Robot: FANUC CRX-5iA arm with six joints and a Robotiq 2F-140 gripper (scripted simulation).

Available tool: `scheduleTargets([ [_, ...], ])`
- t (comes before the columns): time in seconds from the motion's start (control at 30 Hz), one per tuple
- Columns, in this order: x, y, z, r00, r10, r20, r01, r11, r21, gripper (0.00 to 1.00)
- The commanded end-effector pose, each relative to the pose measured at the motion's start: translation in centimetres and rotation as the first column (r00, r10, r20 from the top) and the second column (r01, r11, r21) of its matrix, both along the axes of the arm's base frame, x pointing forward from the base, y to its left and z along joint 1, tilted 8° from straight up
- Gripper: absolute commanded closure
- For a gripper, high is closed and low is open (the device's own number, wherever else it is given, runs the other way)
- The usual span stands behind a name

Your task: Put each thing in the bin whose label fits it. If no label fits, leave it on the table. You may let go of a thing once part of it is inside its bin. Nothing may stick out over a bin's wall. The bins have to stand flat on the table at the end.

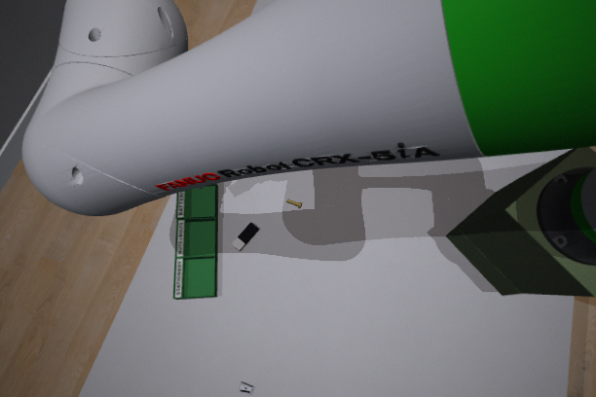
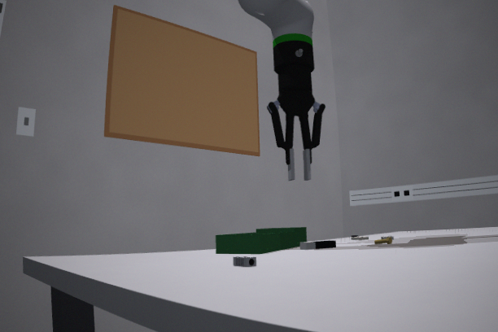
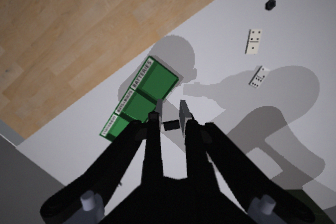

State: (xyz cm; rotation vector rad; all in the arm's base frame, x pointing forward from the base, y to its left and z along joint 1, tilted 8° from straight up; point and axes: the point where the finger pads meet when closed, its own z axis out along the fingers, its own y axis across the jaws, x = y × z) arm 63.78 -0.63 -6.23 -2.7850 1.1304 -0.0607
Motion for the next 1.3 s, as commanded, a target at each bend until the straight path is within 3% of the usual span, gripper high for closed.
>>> scheduleTargets([
  [0.0, 0.1, -3.2, -1.2, 0.988, -0.155, -0.016, 0.155, 0.988, 0.009, 0.73],
  [0.3, 0.1, -10.2, -3.8, 0.877, -0.477, -0.059, 0.479, 0.877, 0.027, 0.73],
  [0.37, 0.1, -10.2, -3.8, 0.877, -0.477, -0.059, 0.479, 0.877, 0.027, 0.73],
  [0.4, 0.1, -11.0, -4.1, 0.819, -0.569, -0.073, 0.572, 0.820, 0.029, 0.73],
  [0.53, 0.1, -14.1, -5.2, 0.747, -0.659, -0.088, 0.663, 0.748, 0.026, 0.73],
  [1.13, 0.1, -26.7, -9.8, 0.741, -0.666, -0.089, 0.670, 0.742, 0.025, 0.73],
  [1.27, 0.2, -27.0, -9.9, 0.741, -0.666, -0.089, 0.670, 0.742, 0.025, 0.73],
])
